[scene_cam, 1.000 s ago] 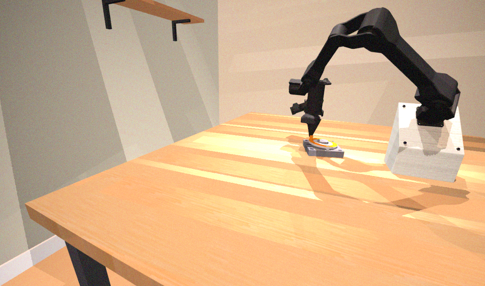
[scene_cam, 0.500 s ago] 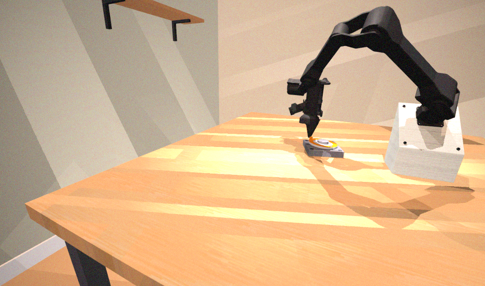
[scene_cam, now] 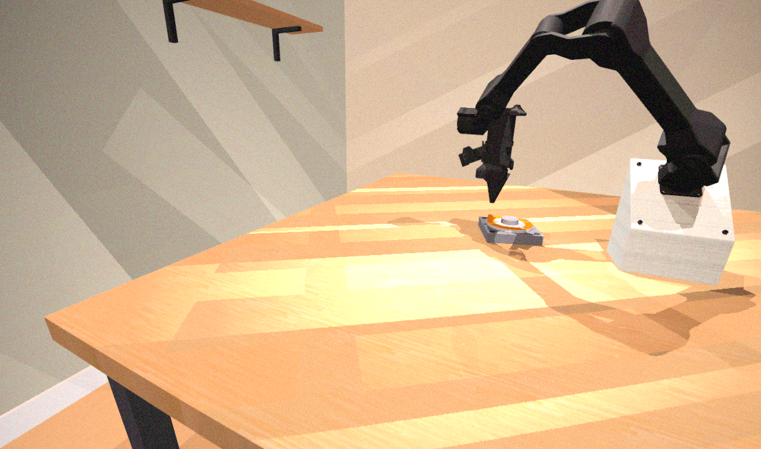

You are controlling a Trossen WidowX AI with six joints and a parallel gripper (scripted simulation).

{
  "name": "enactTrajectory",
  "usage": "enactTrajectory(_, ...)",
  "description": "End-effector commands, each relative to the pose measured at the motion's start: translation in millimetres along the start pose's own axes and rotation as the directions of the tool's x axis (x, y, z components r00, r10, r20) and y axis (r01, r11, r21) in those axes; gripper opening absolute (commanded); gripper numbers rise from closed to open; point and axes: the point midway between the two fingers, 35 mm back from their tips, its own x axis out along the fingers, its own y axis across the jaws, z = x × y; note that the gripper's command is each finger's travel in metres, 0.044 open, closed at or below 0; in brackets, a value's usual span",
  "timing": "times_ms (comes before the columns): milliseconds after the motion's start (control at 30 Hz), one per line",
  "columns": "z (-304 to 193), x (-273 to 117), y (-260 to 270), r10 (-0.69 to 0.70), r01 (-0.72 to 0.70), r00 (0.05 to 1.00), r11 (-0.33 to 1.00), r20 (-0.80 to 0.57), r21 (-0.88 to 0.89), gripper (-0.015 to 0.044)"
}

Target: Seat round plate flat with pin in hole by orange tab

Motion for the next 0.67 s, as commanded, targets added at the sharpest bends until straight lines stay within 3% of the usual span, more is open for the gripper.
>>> enactTrajectory(0,-0.4,-13.4,0.3,-0.004,0.004,1.0,1.0,0.007,-0.009,0.0)
enactTrajectory(633,0.1,-4.2,-0.2,-0.001,0.001,1.0,1.0,0.005,0.0,0.0)
